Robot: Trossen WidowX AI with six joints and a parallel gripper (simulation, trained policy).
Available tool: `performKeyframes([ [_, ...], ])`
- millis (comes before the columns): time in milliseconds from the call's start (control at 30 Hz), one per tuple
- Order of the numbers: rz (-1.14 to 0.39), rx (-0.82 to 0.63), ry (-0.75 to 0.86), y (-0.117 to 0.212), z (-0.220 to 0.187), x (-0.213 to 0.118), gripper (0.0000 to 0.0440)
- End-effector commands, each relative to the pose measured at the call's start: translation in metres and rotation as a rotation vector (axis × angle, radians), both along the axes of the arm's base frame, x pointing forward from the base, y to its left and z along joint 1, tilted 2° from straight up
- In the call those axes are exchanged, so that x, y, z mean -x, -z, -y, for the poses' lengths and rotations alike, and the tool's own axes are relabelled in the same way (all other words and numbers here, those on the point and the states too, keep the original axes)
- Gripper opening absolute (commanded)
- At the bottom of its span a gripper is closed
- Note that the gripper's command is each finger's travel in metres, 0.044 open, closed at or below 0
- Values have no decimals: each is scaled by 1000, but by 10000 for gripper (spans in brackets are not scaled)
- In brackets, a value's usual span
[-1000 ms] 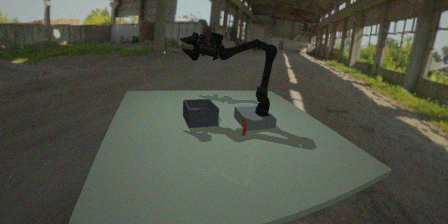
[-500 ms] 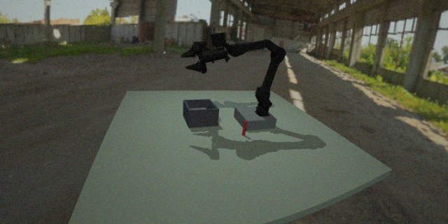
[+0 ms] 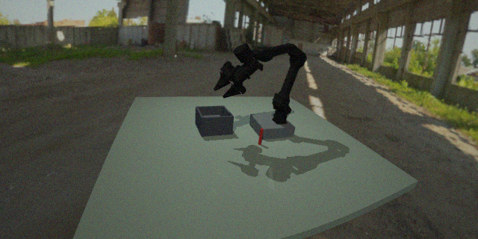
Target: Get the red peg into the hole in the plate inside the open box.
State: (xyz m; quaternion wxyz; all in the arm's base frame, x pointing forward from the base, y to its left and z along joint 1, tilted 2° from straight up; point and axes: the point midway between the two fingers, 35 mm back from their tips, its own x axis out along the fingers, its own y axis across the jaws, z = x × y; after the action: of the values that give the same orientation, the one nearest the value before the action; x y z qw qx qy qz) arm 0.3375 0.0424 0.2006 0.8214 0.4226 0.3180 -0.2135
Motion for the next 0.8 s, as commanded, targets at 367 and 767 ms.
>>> performKeyframes([
  [367,-447,30,-28,70,-41,104,440],
  [767,-638,58,-11,113,-50,143,440],
])
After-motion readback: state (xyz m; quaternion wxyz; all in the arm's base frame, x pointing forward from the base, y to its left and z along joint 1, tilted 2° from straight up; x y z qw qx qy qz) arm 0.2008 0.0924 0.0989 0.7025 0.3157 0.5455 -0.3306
